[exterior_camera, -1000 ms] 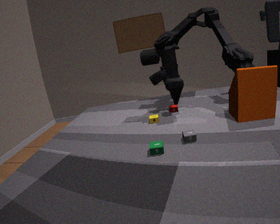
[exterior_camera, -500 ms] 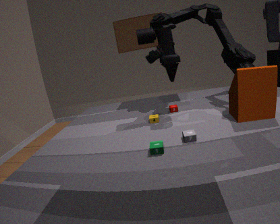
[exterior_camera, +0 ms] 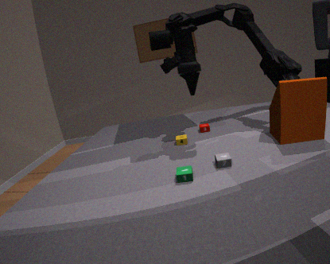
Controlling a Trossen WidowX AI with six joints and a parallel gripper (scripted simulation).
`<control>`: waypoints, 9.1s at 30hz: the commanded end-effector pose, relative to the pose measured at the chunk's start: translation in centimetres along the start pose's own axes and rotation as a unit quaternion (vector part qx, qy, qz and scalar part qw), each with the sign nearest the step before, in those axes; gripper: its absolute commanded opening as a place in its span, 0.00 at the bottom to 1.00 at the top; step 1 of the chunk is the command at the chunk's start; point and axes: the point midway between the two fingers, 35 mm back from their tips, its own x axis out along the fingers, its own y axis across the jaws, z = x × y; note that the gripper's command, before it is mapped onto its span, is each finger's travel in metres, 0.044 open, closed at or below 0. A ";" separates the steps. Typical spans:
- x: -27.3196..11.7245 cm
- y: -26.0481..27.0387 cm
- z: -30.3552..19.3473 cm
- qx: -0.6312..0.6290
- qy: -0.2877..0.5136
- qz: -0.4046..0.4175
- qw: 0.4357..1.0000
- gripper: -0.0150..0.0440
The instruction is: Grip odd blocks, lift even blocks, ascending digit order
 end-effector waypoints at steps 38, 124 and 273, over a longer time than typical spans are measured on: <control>10.6 7.2 5.6 -0.003 0.003 0.000 1.000 0.93; 10.8 7.2 5.6 -0.002 0.003 -0.001 1.000 0.46; 12.1 22.7 -5.4 -0.003 0.004 0.003 1.000 0.46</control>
